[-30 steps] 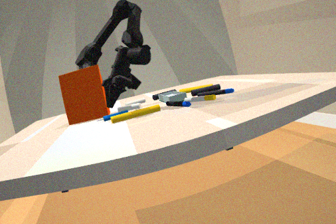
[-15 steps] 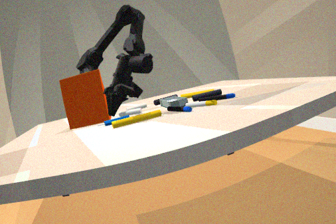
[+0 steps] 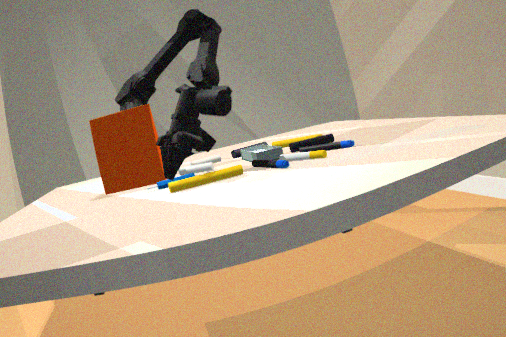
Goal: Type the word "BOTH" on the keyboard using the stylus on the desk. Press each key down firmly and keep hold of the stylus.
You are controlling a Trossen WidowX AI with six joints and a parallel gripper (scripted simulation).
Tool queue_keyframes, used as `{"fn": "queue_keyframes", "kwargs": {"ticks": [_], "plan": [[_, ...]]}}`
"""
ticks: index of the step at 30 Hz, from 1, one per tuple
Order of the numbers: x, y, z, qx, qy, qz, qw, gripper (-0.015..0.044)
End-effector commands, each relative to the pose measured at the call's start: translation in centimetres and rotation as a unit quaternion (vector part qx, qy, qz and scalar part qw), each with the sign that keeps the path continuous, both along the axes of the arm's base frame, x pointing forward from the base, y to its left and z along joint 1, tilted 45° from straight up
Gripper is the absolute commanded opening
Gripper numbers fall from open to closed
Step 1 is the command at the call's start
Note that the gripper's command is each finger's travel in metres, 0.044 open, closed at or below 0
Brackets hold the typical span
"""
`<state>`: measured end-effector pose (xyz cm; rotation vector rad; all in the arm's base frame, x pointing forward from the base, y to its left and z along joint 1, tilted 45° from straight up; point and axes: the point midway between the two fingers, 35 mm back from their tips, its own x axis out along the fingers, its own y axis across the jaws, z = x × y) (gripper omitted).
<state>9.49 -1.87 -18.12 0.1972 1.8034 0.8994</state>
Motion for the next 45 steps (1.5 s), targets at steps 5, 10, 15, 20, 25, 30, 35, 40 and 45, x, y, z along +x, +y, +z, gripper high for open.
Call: {"fn": "queue_keyframes", "kwargs": {"ticks": [5, 10, 15, 20, 25, 30, 35, 40, 45], "plan": [[0.0, 0.5, -0.5, 0.001, 0.002, -0.003, 1.0, 0.015], [0.0, 0.8, -0.7, 0.001, 0.002, -0.003, 1.0, 0.015], [0.0, 0.6, -0.6, 0.001, 0.001, 0.0, 1.0, 0.0097], [0.0, 0.6, -0.6, 0.001, 0.001, 0.0, 1.0, 0.0005], [0.0, 0.6, -0.6, 0.001, 0.001, 0.0, 1.0, 0.0], [0.0, 0.3, -0.3, 0.0, 0.0, 0.0, 1.0, 0.0], [0.0, -1.3, 1.2, -0.001, 0.0, 0.0, 1.0, 0.0], [-0.3, -2.9, 2.9, -0.001, 0.001, 0.0, 1.0, 0.0], [-0.3, -2.9, 2.9, -0.001, 0.001, 0.0, 1.0, 0.0]]}}
